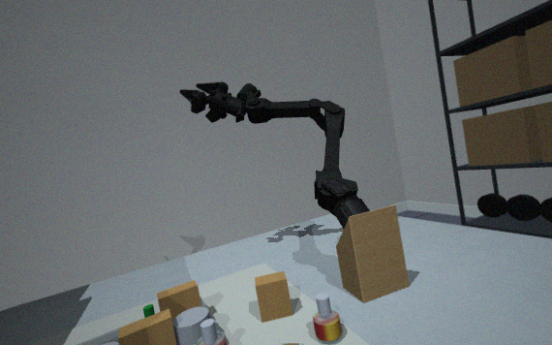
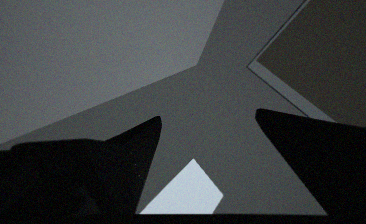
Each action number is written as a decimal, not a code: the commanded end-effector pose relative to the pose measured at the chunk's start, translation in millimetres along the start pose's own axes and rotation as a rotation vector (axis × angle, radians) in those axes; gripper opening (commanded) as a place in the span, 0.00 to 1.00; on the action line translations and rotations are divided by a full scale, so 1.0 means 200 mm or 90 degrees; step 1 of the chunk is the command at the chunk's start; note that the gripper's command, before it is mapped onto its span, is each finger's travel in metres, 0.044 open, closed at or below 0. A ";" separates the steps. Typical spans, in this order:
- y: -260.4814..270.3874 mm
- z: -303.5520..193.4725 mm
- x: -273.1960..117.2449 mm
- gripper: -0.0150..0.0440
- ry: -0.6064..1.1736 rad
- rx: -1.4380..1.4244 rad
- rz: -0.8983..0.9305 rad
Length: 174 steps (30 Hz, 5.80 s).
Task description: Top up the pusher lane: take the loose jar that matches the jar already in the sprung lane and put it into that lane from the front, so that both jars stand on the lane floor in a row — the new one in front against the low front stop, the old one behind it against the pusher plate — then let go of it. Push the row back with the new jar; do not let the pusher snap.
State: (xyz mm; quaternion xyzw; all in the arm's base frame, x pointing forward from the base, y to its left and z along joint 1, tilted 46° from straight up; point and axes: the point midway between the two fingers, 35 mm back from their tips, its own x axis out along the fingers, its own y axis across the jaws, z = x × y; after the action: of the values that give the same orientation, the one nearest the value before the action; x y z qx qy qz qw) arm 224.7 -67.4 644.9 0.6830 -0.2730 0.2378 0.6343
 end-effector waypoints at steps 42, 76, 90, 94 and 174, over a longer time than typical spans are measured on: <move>-2.71 -0.44 -1.82 1.00 0.385 -0.458 -1.288; -2.48 -0.05 -2.72 1.00 0.907 -0.967 -1.545; -2.52 0.02 -2.77 1.00 0.907 -0.968 -1.545; -2.53 0.05 -2.79 1.00 0.907 -0.968 -1.545; -2.74 0.17 -2.11 0.25 0.968 -0.981 -1.528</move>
State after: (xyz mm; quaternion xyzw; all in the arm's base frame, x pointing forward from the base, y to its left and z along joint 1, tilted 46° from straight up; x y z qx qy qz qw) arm 280.1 -41.8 -43.4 0.2358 -0.7025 0.2932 -0.6041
